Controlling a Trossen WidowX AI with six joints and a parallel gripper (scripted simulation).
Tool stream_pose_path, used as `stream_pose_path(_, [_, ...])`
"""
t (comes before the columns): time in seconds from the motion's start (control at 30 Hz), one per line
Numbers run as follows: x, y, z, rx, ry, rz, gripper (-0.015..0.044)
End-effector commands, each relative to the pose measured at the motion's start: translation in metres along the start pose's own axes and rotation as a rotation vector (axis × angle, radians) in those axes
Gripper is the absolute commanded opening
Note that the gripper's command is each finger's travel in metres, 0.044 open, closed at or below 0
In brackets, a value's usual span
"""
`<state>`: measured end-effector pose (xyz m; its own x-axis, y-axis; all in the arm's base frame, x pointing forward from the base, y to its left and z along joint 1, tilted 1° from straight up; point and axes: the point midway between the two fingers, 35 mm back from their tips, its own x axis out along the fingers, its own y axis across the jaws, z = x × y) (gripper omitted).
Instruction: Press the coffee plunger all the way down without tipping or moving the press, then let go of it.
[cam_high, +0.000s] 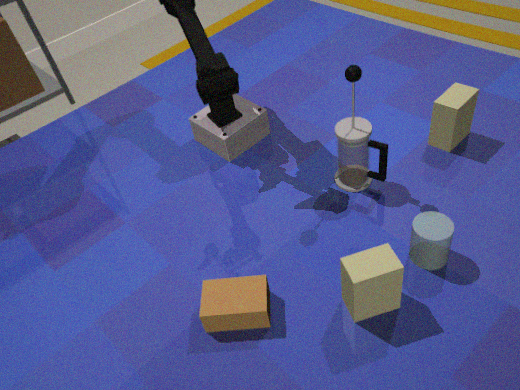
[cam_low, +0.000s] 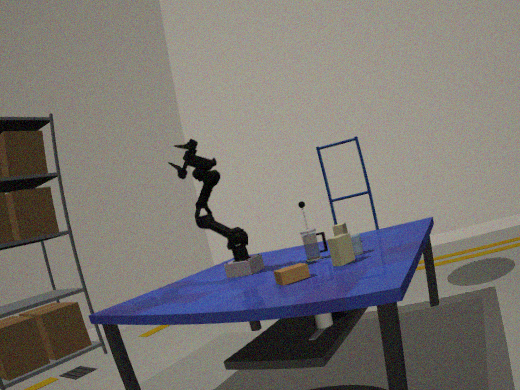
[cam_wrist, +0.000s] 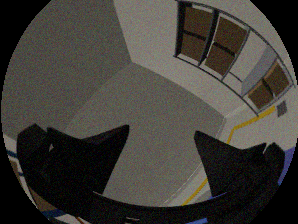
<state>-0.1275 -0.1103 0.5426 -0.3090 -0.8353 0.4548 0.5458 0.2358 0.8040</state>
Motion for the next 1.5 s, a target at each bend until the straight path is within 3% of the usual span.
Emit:
stream_pose_path(0.0, [0.000,0.001,-0.001,-0.003,0.001,0.005,0.0426])
stream_pose_path(0.17, [-0.001,0.034,-0.027,-0.069,0.047,0.139,0.0440])
stream_pose_path(0.4, [-0.030,0.106,-0.101,-0.189,0.212,0.490,0.0440])
stream_pose_path(0.57, [-0.076,0.147,-0.158,-0.242,0.374,0.757,0.0440])
stream_pose_path(0.8, [-0.169,0.174,-0.225,-0.294,0.657,1.127,0.0440])
stream_pose_path(1.03, [-0.278,0.159,-0.268,-0.343,1.004,1.460,0.0440])
stream_pose_path(1.27, [-0.380,0.103,-0.280,-0.438,1.424,1.742,0.0440])
stream_pose_path(1.4, [-0.422,0.060,-0.275,-0.527,1.675,1.846,0.0440])
stream_pose_path(1.47, [-0.426,0.052,-0.274,-0.547,1.719,1.855,0.0440])
